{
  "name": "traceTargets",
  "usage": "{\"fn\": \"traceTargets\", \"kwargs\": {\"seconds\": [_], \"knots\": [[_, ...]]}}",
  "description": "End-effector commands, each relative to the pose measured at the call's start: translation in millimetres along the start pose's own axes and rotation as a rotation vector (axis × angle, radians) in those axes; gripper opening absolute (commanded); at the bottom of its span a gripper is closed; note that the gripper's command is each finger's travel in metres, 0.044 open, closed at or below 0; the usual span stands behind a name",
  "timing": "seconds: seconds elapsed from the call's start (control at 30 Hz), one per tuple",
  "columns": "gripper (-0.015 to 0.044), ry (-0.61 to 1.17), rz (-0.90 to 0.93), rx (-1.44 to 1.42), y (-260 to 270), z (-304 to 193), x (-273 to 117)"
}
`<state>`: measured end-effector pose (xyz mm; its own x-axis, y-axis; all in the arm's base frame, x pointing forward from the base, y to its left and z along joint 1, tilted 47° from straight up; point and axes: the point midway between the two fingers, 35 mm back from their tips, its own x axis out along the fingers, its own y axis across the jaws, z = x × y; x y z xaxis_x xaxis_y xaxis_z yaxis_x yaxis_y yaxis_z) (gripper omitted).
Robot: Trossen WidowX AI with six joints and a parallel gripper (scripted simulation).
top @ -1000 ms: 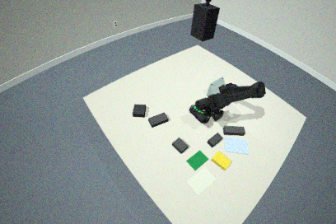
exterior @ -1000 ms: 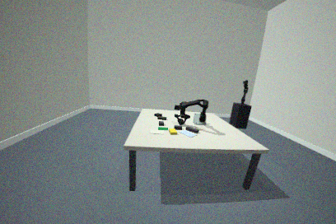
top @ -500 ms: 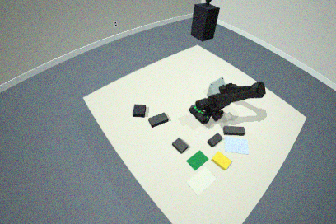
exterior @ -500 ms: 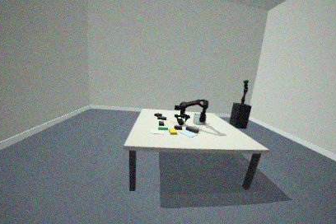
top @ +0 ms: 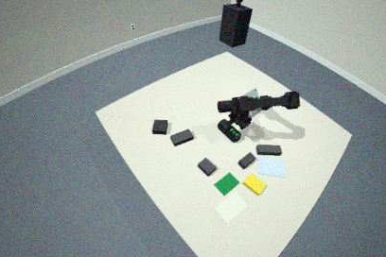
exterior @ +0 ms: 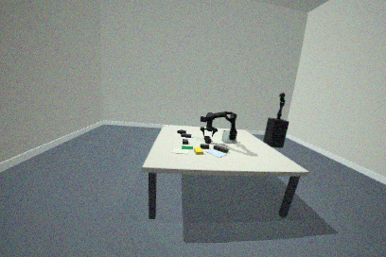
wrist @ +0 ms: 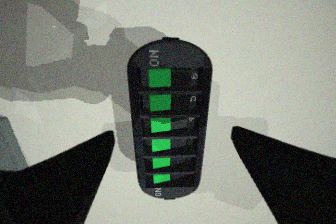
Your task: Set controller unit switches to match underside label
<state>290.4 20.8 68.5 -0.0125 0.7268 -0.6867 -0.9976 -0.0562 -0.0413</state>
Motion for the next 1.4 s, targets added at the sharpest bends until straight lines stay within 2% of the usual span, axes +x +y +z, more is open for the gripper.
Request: {"fn": "traceTargets", "kwargs": {"seconds": [0.0,0.53,0.77,0.9,1.37], "knots": [[0.044,-0.005,0.007,-0.006,2.5,-11.8,-7.9],[0.044,-0.005,0.007,-0.006,2.4,-11.9,-9.0],[0.044,-0.006,0.004,-0.002,1.7,-11.8,-53.2],[0.044,-0.007,0.004,-0.002,1.8,-11.6,-57.7],[0.0072,-0.007,0.004,-0.002,1.8,-11.6,-57.7]]}}
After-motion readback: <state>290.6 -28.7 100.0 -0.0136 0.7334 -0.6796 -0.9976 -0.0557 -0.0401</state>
